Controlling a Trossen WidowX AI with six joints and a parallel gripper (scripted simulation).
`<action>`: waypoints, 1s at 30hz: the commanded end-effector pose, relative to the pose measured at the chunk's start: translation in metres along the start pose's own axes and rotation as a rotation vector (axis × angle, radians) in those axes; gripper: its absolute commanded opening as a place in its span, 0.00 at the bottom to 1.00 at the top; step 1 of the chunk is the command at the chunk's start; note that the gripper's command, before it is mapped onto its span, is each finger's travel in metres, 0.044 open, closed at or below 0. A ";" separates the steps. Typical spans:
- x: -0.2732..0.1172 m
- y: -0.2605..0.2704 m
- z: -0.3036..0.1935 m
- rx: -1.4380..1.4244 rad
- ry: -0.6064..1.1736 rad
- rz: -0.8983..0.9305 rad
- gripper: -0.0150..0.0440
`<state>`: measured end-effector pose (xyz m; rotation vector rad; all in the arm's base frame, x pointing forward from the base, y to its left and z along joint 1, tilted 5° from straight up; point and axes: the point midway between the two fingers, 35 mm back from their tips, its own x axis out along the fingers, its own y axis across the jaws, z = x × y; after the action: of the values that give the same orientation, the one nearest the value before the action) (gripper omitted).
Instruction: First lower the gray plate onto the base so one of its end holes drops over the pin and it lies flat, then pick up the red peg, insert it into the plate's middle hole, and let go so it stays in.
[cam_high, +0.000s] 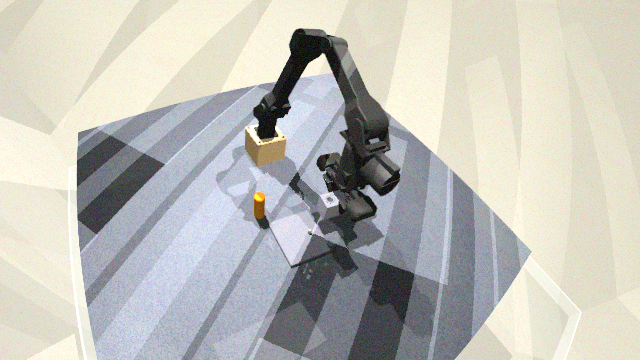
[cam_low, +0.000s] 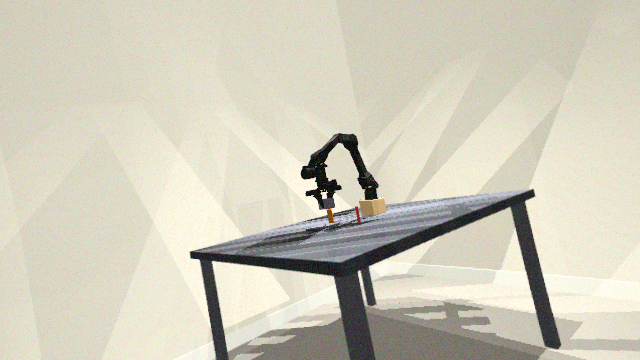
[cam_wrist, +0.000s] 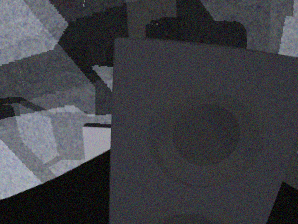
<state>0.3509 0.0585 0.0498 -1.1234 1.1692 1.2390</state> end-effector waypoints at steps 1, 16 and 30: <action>0.005 -0.001 -0.012 -0.008 0.006 -0.001 0.25; 0.027 -0.002 -0.056 -0.039 0.009 0.000 0.25; 0.043 0.002 -0.090 -0.064 0.011 0.001 0.25</action>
<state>0.3462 -0.0245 0.0010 -1.1688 1.1473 1.2786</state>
